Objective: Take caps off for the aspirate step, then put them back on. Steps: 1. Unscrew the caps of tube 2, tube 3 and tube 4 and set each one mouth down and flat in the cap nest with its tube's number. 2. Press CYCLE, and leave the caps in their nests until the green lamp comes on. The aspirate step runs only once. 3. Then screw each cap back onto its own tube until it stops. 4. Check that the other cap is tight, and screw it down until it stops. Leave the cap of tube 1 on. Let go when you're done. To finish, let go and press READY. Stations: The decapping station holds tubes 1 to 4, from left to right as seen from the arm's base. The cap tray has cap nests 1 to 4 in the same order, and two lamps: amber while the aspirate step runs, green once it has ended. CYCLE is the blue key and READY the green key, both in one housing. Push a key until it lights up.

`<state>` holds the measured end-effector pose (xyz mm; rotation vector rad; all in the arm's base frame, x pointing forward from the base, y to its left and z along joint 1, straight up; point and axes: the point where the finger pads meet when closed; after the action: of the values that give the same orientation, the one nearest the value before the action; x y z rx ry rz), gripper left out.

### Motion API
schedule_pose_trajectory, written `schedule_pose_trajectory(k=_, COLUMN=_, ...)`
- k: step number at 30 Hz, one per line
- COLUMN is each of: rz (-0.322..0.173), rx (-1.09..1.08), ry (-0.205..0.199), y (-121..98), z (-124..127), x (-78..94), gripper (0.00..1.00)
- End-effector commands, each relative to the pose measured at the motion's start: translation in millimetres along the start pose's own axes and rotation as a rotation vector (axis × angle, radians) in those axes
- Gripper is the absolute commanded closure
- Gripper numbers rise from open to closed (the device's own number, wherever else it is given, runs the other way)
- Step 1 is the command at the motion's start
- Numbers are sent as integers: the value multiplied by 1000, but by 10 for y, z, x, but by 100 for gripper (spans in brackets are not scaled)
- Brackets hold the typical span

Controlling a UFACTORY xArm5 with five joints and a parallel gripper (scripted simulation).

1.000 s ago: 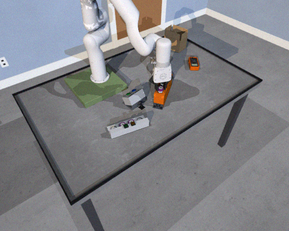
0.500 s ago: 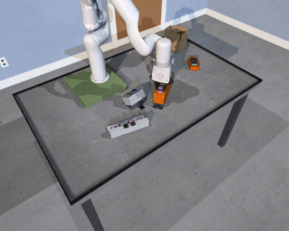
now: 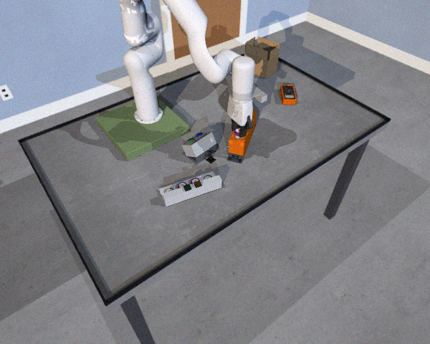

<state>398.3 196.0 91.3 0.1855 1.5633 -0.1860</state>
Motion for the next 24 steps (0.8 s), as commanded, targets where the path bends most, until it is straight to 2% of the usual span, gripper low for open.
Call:
schedule_pose_trajectory(k=1, rz=4, rx=104, ry=-2, y=8, z=9, x=-13, gripper=54)
schedule_pose_trajectory(k=4, rz=4, rx=104, ry=-2, y=8, z=9, x=-13, gripper=54)
schedule_pose_trajectory(k=5, rz=4, rx=104, ry=-2, y=8, z=9, x=-13, gripper=100)
schedule_pose_trajectory(k=19, rz=4, rx=104, ry=-2, y=8, z=9, x=-13, gripper=100)
schedule_pose_trajectory(k=24, rz=3, rx=-146, ry=-2, y=8, z=9, x=-13, gripper=100)
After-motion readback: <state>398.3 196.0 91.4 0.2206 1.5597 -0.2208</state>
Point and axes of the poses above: the point where the finger pads meet when closed, its own x axis out along the fingers, its own z axis across the jaws, y = z × x, and after that the axes turned 11 degrees about x, right-handed
